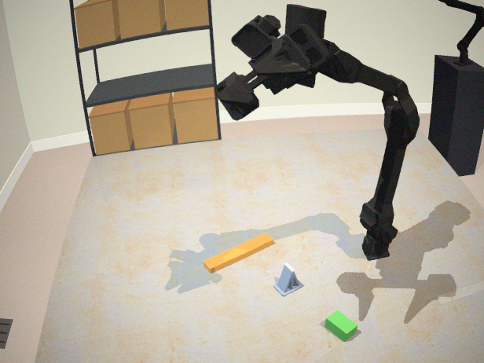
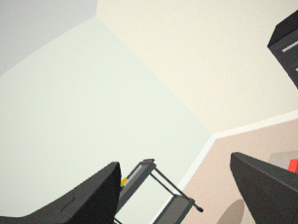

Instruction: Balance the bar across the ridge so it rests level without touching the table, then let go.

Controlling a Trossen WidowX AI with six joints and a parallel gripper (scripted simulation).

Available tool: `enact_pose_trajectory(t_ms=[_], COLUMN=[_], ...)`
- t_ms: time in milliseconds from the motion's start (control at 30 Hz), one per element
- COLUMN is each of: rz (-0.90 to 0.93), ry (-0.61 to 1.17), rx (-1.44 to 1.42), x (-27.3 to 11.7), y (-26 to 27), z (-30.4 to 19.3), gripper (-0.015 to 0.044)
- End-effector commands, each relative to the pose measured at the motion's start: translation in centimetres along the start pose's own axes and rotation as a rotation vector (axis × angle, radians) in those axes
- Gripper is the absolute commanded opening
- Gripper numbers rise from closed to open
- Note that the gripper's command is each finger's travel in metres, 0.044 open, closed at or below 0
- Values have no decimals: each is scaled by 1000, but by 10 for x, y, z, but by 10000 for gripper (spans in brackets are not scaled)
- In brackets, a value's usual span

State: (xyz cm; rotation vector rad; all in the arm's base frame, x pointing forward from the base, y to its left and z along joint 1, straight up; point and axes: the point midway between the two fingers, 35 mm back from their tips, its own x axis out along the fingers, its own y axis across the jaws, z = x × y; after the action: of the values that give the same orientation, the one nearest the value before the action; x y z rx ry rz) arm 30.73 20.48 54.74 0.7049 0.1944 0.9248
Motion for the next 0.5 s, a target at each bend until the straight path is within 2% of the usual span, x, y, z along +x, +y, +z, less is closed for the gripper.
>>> enact_pose_trajectory(t_ms=[0,233,467], rz=[-168,-412,-630], ry=[40,138,289], rx=[-60,-153,-231], x=[6,-4,-31], y=[-59,-144,-221], z=[-10,-27,-50], gripper=[315,315,315])
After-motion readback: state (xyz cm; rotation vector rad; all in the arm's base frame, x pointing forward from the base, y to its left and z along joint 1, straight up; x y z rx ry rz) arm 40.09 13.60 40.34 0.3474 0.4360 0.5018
